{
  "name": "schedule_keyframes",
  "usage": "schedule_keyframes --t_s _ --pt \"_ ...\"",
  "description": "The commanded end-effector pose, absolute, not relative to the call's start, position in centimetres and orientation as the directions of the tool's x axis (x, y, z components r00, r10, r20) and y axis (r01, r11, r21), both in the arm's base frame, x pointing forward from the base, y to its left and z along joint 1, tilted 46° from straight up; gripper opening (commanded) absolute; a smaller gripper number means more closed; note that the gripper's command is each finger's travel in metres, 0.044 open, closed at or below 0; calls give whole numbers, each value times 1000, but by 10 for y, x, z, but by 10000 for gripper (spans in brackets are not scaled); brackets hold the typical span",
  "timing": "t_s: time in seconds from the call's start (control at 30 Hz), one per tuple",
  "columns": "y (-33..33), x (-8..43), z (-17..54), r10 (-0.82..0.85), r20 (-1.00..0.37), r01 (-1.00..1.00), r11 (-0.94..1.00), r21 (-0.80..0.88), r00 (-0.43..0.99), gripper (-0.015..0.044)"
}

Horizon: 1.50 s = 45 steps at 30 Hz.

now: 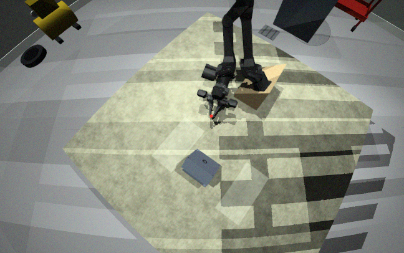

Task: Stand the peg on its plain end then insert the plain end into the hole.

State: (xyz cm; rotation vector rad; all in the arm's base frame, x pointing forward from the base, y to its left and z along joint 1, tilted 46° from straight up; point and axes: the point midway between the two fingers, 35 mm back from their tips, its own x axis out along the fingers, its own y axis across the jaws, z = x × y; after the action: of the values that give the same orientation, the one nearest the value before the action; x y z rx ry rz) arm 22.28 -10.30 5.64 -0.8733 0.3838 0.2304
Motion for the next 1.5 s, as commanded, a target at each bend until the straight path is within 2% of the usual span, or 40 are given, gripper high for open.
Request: schedule_keyframes --t_s 0.0,0.67,1.47 --pt "-104 220 55 71 -401 -354 625 -695 913 49" --pt "-110 208 55 205 -293 -355 626 -695 934 49" --pt "-115 208 55 180 -304 -348 625 -699 935 49"
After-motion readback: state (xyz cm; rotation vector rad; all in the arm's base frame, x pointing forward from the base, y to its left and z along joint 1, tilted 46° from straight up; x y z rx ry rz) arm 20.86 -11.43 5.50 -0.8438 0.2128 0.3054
